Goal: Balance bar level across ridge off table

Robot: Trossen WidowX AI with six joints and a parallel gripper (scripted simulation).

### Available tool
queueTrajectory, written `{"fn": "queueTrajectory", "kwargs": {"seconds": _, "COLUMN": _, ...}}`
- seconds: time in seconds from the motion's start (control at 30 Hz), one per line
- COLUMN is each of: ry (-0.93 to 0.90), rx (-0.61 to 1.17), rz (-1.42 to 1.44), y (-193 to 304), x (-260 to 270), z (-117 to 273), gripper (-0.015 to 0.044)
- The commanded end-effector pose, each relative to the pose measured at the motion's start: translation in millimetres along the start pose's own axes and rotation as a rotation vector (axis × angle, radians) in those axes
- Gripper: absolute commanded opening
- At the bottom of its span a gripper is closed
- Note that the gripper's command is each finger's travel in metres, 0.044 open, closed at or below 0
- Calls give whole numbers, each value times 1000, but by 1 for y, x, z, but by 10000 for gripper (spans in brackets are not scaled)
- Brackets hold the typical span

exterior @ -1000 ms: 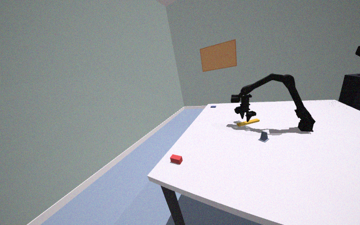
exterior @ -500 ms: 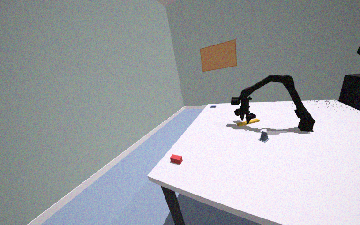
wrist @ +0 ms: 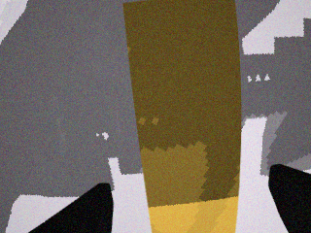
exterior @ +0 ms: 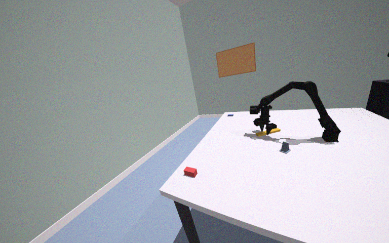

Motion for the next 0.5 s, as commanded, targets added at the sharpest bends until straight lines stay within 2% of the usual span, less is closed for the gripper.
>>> {"fn": "queueTrajectory", "kwargs": {"seconds": 0.0, "ry": -5, "rx": -2, "rz": 6, "y": 0, "x": 0, "z": -1, "gripper": 315}}
{"fn": "queueTrajectory", "kwargs": {"seconds": 0.07, "ry": -5, "rx": -2, "rz": 6, "y": 0, "x": 0, "z": -1, "gripper": 315}}
{"fn": "queueTrajectory", "kwargs": {"seconds": 0.27, "ry": 0, "rx": 0, "rz": 0, "y": 0, "x": 0, "z": 0, "gripper": 158}}
{"fn": "queueTrajectory", "kwargs": {"seconds": 0.47, "ry": 0, "rx": 0, "rz": 0, "y": 0, "x": 0, "z": 0, "gripper": 117}}
Point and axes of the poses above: the point midway between the two fingers, 35 mm back from their tips, its own z axis back along the fingers, its own x axis across the jaws, y = z × x, the point moved 5 cm from there along z, back along the fingers, and after that the axes turned 5 degrees about z, right-handed, at the moved point
